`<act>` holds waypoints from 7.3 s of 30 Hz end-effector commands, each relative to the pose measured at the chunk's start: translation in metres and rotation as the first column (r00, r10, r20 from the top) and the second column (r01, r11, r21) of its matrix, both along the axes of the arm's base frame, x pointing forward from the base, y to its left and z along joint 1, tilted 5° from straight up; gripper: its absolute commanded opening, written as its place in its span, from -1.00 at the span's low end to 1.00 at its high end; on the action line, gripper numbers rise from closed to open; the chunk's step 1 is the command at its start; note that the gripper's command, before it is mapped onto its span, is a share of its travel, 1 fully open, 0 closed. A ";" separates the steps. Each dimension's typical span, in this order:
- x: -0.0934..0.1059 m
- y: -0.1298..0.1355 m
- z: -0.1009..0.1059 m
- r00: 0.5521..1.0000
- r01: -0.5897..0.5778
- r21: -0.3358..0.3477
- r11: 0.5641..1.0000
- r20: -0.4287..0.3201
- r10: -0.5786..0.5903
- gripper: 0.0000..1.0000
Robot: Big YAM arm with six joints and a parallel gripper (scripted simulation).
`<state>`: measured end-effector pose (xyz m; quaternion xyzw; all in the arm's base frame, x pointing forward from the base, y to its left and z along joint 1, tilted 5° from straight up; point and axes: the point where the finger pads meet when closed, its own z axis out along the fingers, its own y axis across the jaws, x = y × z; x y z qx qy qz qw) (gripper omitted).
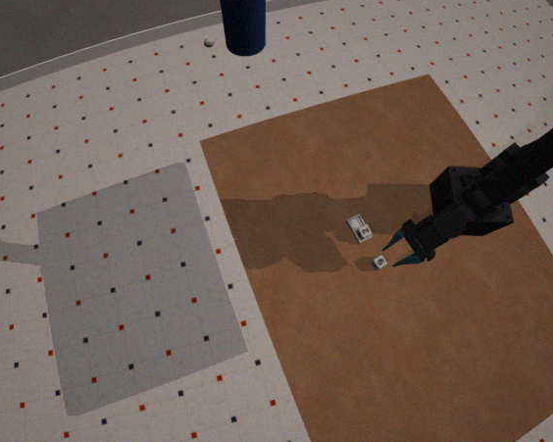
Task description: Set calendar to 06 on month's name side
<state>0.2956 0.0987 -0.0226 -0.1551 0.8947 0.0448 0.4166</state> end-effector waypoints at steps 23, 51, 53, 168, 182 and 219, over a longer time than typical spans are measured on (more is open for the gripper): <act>0.008 -0.002 -0.034 1.000 -0.001 -0.002 1.000 0.022 0.001 -0.10; 0.009 -0.004 -0.062 1.000 -0.001 -0.004 1.000 0.020 0.001 -0.10; 0.009 -0.004 -0.062 1.000 0.000 -0.004 1.000 0.020 0.001 -0.10; 0.004 0.006 0.012 1.000 -0.007 0.011 1.000 0.016 0.007 -0.48; 0.014 0.010 0.016 1.000 -0.005 0.007 1.000 0.001 0.005 -0.48; 0.020 0.012 0.020 0.893 -0.014 -0.151 0.988 -0.447 -0.055 -0.48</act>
